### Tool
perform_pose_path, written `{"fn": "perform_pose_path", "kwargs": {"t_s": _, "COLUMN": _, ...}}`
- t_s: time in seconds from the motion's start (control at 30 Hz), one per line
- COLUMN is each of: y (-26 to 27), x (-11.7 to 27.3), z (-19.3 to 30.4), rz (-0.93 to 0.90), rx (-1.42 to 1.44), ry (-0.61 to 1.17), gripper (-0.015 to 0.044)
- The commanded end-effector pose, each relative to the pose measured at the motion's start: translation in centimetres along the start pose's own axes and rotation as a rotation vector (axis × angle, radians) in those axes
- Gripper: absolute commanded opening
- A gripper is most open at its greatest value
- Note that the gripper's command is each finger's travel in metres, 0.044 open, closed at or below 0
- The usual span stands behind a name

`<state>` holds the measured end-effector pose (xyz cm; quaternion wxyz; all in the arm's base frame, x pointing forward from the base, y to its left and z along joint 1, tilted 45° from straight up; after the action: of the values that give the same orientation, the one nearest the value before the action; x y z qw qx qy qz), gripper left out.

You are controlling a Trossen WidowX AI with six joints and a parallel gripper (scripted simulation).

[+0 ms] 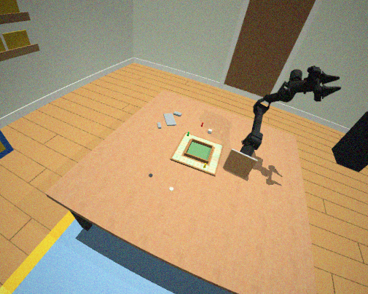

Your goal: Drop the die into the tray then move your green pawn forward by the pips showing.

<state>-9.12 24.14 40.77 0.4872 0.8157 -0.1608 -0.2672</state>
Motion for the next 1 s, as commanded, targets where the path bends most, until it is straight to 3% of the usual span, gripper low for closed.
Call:
{"fn": "perform_pose_path", "kwargs": {"t_s": 0.0, "y": -0.1, "x": 0.1, "z": -0.1, "rz": 0.005, "rx": 0.003, "ry": -0.008, "gripper": 0.0374}}
{"fn": "perform_pose_path", "kwargs": {"t_s": 0.13, "y": -1.8, "x": 1.5, "z": -2.9, "rz": 0.119, "rx": 0.054, "ry": -0.159, "gripper": 0.0275}}
{"fn": "perform_pose_path", "kwargs": {"t_s": 0.63, "y": -7.2, "x": 13.4, "z": -12.2, "rz": 0.744, "rx": 0.308, "ry": -0.747, "gripper": 0.0275}}
{"fn": "perform_pose_path", "kwargs": {"t_s": 0.97, "y": -9.0, "x": 25.3, "z": -14.2, "rz": 1.305, "rx": 0.321, "ry": -1.001, "gripper": 0.0275}}
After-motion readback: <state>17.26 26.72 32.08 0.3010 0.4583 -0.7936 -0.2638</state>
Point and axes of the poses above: the point midway between the two fingers, 35 mm back from their tips, its own x axis back along the fingers, its own y axis across the jaws, z = x × y, the point moved 9 cm from there along x, back along the fingers, and after that the axes turned 2 degrees about -x, right-handed, at the moved point
